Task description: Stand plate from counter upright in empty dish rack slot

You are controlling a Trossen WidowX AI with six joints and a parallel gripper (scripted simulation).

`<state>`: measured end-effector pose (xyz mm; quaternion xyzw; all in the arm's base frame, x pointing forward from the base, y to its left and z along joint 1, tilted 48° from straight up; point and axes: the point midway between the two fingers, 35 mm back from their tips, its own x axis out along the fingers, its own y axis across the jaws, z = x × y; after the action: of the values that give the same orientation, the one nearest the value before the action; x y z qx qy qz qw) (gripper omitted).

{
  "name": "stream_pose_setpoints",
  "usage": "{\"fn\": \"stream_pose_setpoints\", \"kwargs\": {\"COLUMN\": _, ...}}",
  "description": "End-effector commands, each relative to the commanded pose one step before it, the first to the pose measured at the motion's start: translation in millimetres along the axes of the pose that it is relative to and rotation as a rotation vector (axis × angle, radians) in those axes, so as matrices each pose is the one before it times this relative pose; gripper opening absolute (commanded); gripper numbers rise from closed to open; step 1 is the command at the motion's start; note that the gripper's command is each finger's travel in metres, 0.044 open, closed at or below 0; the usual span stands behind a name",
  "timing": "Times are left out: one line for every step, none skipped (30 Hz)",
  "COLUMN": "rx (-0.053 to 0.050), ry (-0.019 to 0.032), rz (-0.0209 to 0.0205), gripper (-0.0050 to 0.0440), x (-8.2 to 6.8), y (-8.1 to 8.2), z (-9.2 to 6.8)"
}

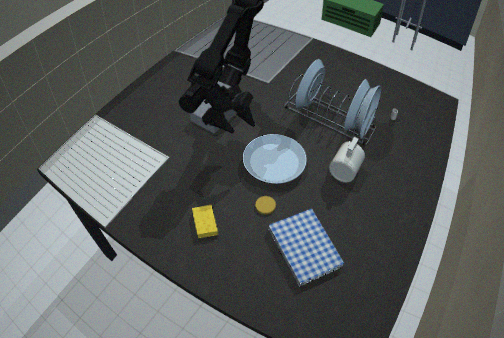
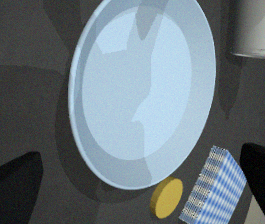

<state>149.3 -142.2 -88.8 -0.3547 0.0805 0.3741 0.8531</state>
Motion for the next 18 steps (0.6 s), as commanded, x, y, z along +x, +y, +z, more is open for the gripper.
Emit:
{"fn": "stream_pose_setpoints", "kwargs": {"rx": 0.0189, "ry": -0.00499, "rz": -0.00506, "gripper": 0.0366, "x": 1.46, "y": 3.41, "z": 0.86}}
{"fn": "stream_pose_setpoints", "kwargs": {"rx": 0.0000, "ry": 0.00000, "rz": 0.00000, "gripper": 0.0342, "x": 0.00, "y": 0.00, "z": 0.00}}
{"fn": "stream_pose_setpoints", "kwargs": {"rx": 0.0000, "ry": 0.00000, "rz": 0.00000, "gripper": 0.0342, "x": 0.00, "y": 0.00, "z": 0.00}}
{"fn": "stream_pose_setpoints", "kwargs": {"rx": 0.0000, "ry": 0.00000, "rz": 0.00000, "gripper": 0.0342, "x": 0.00, "y": 0.00, "z": 0.00}}
{"fn": "stream_pose_setpoints", "kwargs": {"rx": -0.0119, "ry": 0.00360, "rz": 0.00221, "gripper": 0.0366, "x": -1.14, "y": -2.00, "z": -0.48}}
{"fn": "stream_pose_setpoints", "kwargs": {"rx": 0.0000, "ry": 0.00000, "rz": 0.00000, "gripper": 0.0390, "x": 0.00, "y": 0.00, "z": 0.00}}
{"fn": "stream_pose_setpoints", "kwargs": {"rx": 0.0000, "ry": 0.00000, "rz": 0.00000, "gripper": 0.0414, "x": 0.00, "y": 0.00, "z": 0.00}}
{"fn": "stream_pose_setpoints", "kwargs": {"rx": 0.0000, "ry": 0.00000, "rz": 0.00000, "gripper": 0.0440, "x": 0.00, "y": 0.00, "z": 0.00}}
{"fn": "stream_pose_setpoints", "kwargs": {"rx": 0.0000, "ry": 0.00000, "rz": 0.00000, "gripper": 0.0440, "x": 0.00, "y": 0.00, "z": 0.00}}
{"fn": "stream_pose_setpoints", "kwargs": {"rx": 0.0026, "ry": 0.00024, "rz": 0.00010, "gripper": 0.0440, "x": 0.57, "y": 0.95, "z": 0.32}}
{"fn": "stream_pose_setpoints", "kwargs": {"rx": 0.0026, "ry": 0.00024, "rz": 0.00010, "gripper": 0.0440, "x": 0.57, "y": 0.95, "z": 0.32}}
{"fn": "stream_pose_setpoints", "kwargs": {"rx": -0.0013, "ry": -0.00092, "rz": 0.00033, "gripper": 0.0414, "x": 0.09, "y": -0.01, "z": -0.23}}
{"fn": "stream_pose_setpoints", "kwargs": {"rx": -0.0038, "ry": -0.00276, "rz": 0.00097, "gripper": 0.0390, "x": 0.26, "y": -0.03, "z": -0.70}}
{"fn": "stream_pose_setpoints", "kwargs": {"rx": -0.0063, "ry": -0.00460, "rz": 0.00159, "gripper": 0.0366, "x": 0.44, "y": -0.05, "z": -1.17}}
{"fn": "stream_pose_setpoints", "kwargs": {"rx": -0.0081, "ry": -0.00598, "rz": 0.00201, "gripper": 0.0342, "x": 0.57, "y": -0.04, "z": -1.52}}
{"fn": "stream_pose_setpoints", "kwargs": {"rx": -0.0082, "ry": -0.00606, "rz": 0.00197, "gripper": 0.0318, "x": 0.59, "y": -0.01, "z": -1.53}}
{"fn": "stream_pose_setpoints", "kwargs": {"rx": -0.0082, "ry": -0.00606, "rz": 0.00190, "gripper": 0.0294, "x": 0.60, "y": 0.01, "z": -1.53}}
{"fn": "stream_pose_setpoints", "kwargs": {"rx": -0.0081, "ry": -0.00607, "rz": 0.00183, "gripper": 0.0270, "x": 0.60, "y": 0.04, "z": -1.53}}
